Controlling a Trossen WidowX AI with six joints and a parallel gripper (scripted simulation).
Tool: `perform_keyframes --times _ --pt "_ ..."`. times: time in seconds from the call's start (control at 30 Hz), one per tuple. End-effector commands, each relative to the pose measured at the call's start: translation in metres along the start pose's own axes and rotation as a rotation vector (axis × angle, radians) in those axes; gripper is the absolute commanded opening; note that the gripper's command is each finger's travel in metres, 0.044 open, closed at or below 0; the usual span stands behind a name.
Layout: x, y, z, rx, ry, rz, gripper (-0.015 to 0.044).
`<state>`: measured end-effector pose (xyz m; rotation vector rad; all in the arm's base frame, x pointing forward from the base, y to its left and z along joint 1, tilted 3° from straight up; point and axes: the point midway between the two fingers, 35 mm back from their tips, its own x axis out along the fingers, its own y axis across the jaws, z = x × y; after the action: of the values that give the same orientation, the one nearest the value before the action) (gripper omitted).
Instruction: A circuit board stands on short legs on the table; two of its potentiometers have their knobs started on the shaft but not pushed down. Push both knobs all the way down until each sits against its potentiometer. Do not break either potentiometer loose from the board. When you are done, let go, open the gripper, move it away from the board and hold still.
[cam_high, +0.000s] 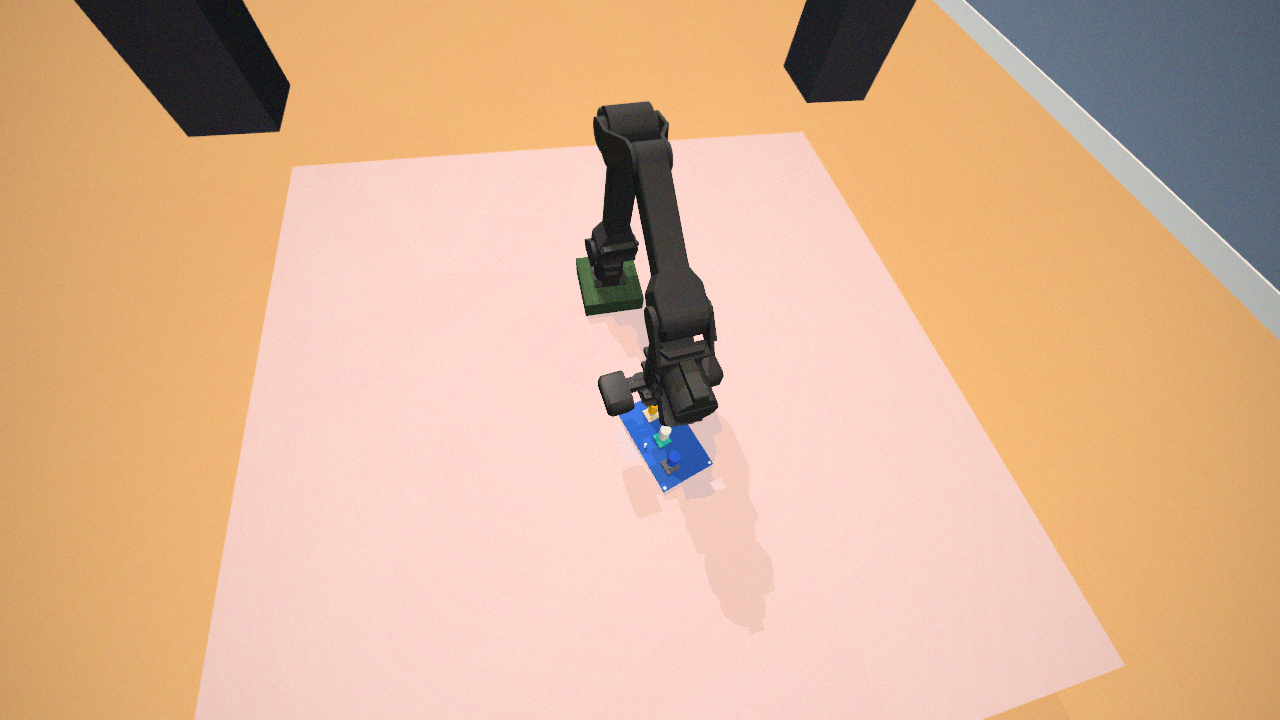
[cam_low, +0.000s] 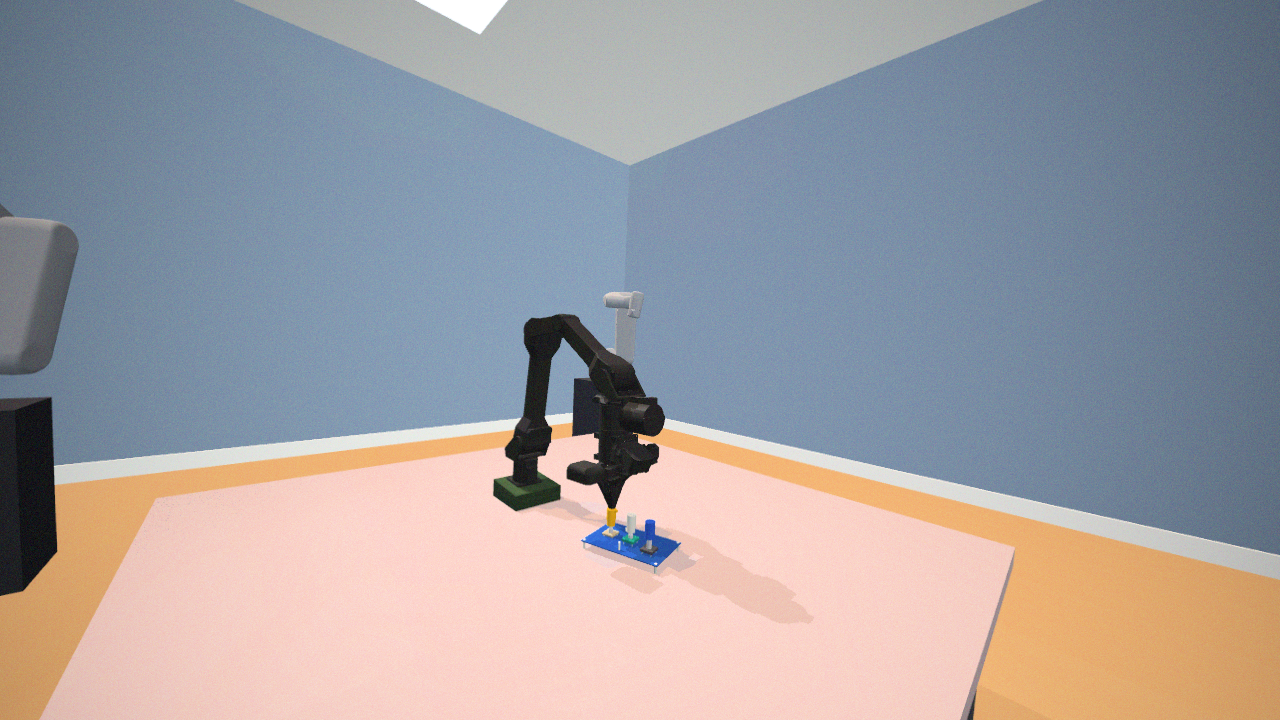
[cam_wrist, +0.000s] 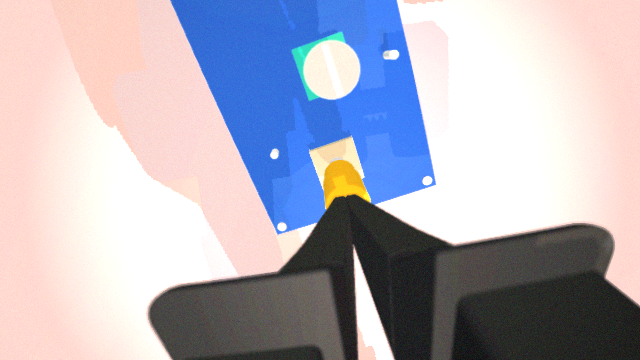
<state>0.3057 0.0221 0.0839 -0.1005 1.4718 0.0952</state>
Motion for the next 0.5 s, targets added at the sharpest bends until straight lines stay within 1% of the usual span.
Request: perform_keyframes --times 0.0,0.47 --pt "0.0102 -0.0008 0.002 0.005 0.006 -0.003 0.0" --pt "0.0118 -0.0008 0.002 0.005 0.006 -0.003 0.0"
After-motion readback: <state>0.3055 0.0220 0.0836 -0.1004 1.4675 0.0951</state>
